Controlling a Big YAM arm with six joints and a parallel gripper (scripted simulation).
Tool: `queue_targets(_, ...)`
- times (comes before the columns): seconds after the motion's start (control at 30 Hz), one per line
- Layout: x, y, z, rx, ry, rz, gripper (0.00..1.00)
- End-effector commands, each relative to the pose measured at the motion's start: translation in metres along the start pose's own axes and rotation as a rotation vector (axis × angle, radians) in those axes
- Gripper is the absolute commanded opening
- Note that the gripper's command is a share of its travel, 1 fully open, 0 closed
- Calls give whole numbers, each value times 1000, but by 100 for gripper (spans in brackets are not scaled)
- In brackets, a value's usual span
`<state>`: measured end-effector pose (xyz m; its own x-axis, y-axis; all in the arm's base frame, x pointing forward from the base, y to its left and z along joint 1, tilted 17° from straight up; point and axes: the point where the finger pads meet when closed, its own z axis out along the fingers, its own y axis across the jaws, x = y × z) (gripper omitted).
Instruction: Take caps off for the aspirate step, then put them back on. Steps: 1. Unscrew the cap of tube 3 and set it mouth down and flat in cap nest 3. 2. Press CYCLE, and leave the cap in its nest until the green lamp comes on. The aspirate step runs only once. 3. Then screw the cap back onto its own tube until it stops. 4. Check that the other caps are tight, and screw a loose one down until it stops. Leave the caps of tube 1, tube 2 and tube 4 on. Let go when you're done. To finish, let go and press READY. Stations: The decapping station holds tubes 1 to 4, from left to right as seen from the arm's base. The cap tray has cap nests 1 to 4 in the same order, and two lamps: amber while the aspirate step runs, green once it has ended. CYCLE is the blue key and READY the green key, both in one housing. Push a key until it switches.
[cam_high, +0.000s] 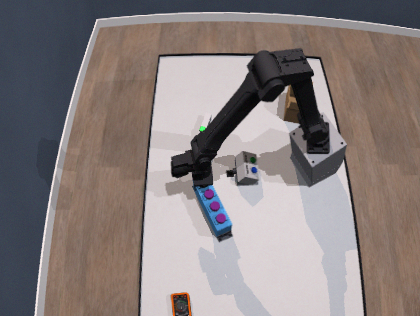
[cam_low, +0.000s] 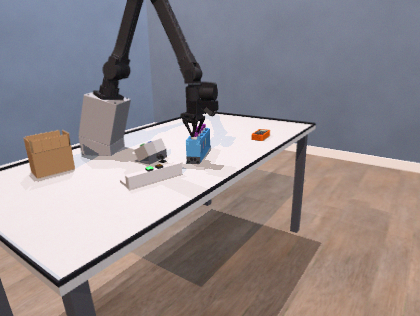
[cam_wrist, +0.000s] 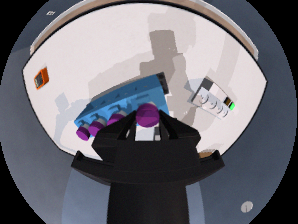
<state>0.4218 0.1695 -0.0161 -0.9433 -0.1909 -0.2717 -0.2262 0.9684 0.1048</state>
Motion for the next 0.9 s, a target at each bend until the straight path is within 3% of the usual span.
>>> queue_targets(0.0,0,7,-2,-8,-7,91,0)
queue_targets(0.8,0,7,-2,-8,-6,91,0)
queue_targets(0.83,0,7,-2,-8,-6,91,49)
queue_targets(0.87,-8,3,-4,-6,-18,90,49)
